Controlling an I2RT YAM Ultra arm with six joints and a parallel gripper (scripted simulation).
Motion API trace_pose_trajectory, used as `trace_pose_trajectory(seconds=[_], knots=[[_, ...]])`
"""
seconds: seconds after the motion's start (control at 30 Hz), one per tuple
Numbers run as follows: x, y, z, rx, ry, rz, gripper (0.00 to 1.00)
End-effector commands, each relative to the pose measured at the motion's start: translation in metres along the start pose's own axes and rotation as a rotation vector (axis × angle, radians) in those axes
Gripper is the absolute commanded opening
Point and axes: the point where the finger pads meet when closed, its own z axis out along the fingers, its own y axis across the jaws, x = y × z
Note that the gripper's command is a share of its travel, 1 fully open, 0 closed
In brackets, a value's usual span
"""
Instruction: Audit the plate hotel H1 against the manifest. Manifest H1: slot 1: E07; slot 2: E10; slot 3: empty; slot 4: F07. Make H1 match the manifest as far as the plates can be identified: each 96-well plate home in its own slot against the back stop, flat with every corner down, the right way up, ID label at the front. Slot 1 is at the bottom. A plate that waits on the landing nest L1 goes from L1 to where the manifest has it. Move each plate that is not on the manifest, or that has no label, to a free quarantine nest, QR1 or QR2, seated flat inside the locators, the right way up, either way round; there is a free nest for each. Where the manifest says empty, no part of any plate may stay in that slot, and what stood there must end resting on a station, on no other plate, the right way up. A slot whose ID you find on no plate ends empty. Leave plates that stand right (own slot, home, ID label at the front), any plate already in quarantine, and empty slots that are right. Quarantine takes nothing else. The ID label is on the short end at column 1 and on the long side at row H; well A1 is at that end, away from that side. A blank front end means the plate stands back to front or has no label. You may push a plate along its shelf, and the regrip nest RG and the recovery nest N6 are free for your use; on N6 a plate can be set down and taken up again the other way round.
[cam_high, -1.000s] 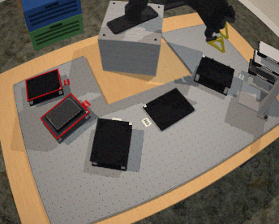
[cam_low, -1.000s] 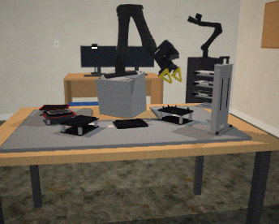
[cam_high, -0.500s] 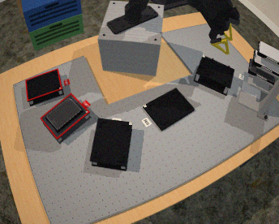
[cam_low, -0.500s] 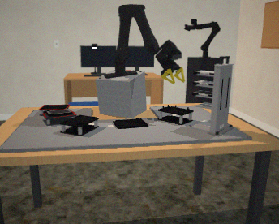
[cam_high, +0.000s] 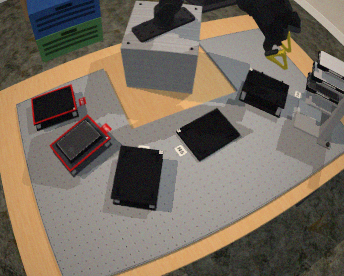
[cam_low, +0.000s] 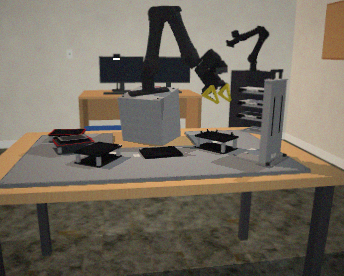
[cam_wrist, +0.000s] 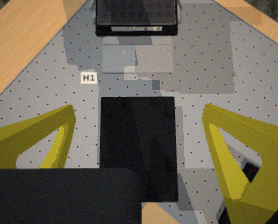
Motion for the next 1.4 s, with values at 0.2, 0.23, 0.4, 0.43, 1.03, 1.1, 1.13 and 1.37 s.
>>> trace_pose_trajectory(seconds=[0.2, 0.23, 0.4, 0.43, 1.03, 1.1, 1.13, 1.37], knots=[[-0.021, 0.003, 0.01, -0.008, -0.021, -0.003, 1.0], [-0.022, 0.003, 0.011, -0.008, -0.019, -0.004, 1.0], [-0.028, 0.0, 0.013, -0.002, -0.03, 0.004, 1.0], [-0.026, 0.001, 0.015, -0.003, -0.022, 0.0, 1.0], [-0.041, 0.001, 0.03, -0.003, -0.019, -0.001, 1.0], [-0.047, 0.003, 0.029, -0.008, -0.03, -0.001, 1.0], [-0.048, 0.003, 0.029, -0.009, -0.03, -0.002, 1.0], [-0.05, 0.003, 0.038, -0.008, -0.02, -0.005, 1.0]])
